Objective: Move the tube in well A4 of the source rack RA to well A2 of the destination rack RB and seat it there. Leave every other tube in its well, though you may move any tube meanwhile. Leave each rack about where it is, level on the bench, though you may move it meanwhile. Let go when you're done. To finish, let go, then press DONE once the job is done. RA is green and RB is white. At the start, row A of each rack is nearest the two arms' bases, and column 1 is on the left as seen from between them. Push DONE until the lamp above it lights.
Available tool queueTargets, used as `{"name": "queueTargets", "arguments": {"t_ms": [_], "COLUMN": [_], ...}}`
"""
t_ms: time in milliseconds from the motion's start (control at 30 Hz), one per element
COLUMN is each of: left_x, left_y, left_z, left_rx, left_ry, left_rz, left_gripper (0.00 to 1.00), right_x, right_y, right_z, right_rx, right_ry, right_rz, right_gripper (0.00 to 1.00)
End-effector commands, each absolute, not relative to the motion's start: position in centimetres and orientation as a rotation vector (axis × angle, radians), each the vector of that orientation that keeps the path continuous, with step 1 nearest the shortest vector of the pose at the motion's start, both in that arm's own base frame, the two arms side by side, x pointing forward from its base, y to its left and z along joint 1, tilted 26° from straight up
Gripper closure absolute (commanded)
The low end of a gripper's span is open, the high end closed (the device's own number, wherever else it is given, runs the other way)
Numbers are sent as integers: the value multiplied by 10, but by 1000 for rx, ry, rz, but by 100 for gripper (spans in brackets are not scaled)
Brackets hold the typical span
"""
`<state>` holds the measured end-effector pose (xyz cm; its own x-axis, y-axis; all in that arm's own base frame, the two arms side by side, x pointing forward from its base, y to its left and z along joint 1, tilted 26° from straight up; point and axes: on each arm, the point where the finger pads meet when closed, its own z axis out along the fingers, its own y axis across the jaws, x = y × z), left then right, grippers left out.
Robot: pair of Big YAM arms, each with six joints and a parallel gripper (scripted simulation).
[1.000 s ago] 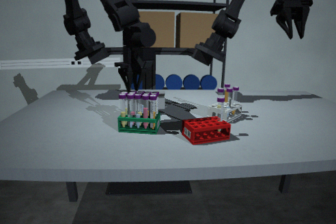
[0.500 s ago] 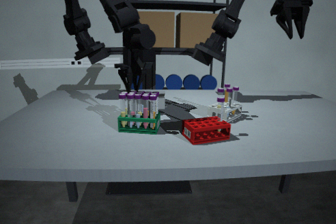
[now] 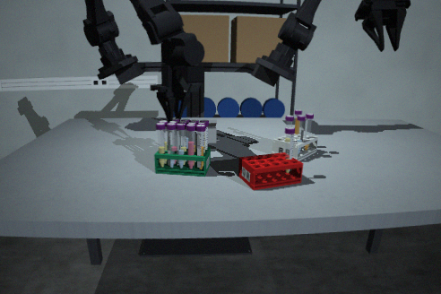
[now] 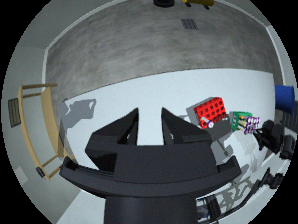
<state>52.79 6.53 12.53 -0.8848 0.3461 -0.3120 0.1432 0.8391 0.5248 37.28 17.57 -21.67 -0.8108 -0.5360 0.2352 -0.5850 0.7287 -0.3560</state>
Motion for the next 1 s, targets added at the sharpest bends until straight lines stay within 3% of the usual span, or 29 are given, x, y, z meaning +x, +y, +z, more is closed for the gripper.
{"name": "queueTargets", "arguments": {"t_ms": [0, 967], "left_x": [539, 539], "left_y": [64, 64], "left_z": [140, 140], "left_rx": [352, 352], "left_ry": [2585, 2585], "left_rz": [702, 702], "left_gripper": [70, 70], "right_x": [370, 368], "right_y": [168, 173], "right_z": [-224, -219], "right_rx": [910, 914], "right_ry": [-2793, -2789], "right_rz": [645, 647], "right_gripper": [100, 100]}}
